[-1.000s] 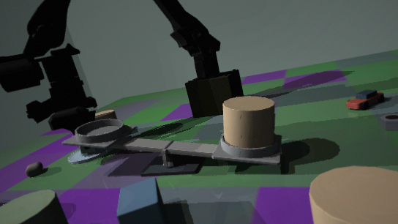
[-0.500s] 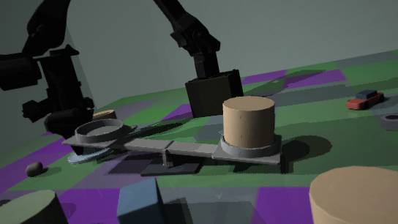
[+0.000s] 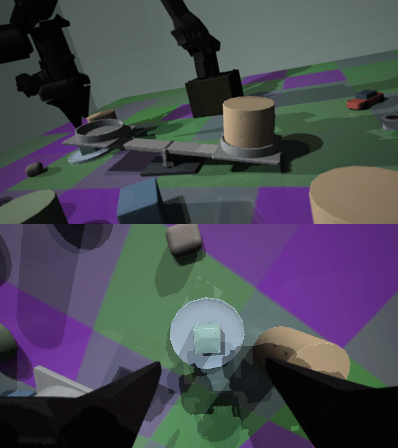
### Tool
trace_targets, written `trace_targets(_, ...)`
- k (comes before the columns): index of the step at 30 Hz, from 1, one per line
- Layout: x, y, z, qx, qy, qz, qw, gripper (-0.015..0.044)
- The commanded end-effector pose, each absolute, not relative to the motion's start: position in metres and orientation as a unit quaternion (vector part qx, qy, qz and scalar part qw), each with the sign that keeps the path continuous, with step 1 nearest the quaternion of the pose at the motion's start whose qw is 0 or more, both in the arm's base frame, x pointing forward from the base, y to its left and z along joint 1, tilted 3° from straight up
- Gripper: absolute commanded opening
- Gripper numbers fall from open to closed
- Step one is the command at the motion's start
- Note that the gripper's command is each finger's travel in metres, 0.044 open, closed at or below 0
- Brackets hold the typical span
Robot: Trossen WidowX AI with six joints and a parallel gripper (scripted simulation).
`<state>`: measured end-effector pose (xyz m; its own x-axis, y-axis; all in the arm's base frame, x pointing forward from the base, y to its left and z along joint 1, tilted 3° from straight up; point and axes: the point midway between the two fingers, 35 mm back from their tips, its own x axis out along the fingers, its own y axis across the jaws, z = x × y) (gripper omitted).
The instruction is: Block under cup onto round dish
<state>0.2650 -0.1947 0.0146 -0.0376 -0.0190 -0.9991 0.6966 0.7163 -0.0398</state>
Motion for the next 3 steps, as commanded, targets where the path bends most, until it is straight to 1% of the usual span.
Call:
trace_targets(1,0.2669,-0.1941,0.0481,0.254,0.659,-0.278,0.651,0.044)
trace_targets(3,0.2662,-0.1933,0.0581,0.253,0.659,-0.279,0.651,0.044)
